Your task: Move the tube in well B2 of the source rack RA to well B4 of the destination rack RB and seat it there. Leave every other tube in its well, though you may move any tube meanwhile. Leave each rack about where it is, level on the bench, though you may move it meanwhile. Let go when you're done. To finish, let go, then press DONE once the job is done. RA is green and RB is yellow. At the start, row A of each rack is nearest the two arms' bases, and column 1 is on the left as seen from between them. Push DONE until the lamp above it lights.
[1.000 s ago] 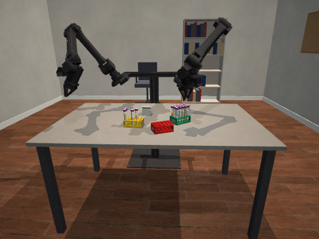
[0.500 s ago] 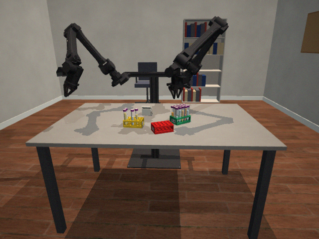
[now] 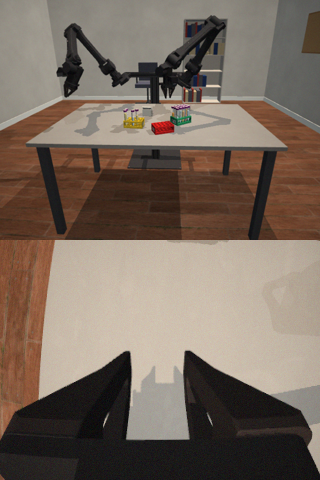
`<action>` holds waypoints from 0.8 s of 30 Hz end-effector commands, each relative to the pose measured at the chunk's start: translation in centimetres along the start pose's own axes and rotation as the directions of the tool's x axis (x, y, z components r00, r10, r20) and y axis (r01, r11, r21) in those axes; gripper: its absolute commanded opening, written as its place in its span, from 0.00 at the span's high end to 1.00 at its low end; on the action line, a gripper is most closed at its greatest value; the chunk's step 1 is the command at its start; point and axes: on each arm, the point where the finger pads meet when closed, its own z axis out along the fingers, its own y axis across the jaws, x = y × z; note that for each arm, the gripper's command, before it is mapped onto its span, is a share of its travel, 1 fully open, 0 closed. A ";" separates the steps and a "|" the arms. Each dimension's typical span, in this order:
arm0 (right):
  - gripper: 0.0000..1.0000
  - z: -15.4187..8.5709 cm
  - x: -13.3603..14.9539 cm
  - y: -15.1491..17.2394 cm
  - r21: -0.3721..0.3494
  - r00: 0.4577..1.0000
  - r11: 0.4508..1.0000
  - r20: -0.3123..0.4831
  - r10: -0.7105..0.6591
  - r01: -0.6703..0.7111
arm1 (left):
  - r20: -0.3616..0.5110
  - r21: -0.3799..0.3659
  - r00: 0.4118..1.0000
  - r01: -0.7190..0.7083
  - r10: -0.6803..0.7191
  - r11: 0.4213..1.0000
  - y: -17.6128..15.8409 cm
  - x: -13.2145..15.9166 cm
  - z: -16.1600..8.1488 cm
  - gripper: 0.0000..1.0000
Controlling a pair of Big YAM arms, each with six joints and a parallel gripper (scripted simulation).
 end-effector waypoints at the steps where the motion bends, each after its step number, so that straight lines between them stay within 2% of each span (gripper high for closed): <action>1: 0.70 -0.5 -0.9 0.9 -0.015 1.000 1.000 0.006 0.024 -0.024 | 0.020 0.023 0.999 -0.030 0.029 0.999 -2.8 0.9 -0.2 0.70; 4: 0.70 -0.5 -0.9 0.9 -0.015 1.000 1.000 0.006 0.024 -0.024 | 0.025 0.031 1.000 -0.019 0.018 0.999 -3.5 0.8 -0.5 0.70; 5: 0.70 -0.5 -0.9 0.9 -0.015 1.000 1.000 0.006 0.024 -0.024 | 0.013 0.003 0.996 -0.094 0.094 0.996 -2.3 2.6 0.7 0.70; 8: 0.70 -0.5 -0.9 0.9 -0.015 1.000 1.000 0.006 0.024 -0.024 | 0.022 0.014 0.985 -0.172 0.172 0.985 -3.0 3.6 1.2 0.70; 16: 0.70 -0.5 -0.9 0.9 -0.015 1.000 1.000 0.006 0.024 -0.024 | 0.027 0.024 0.989 -0.143 0.143 0.989 -5.2 5.4 2.2 0.70; 21: 0.70 -0.5 -0.9 0.9 -0.015 1.000 1.000 0.006 0.024 -0.024 | 0.021 0.019 0.991 -0.131 0.131 0.991 -4.8 5.0 2.6 0.70; 24: 0.70 -0.5 -0.9 0.9 -0.015 1.000 1.000 0.006 0.024 -0.024 | 0.026 0.026 0.991 -0.134 0.133 0.991 -4.8 4.4 1.9 0.70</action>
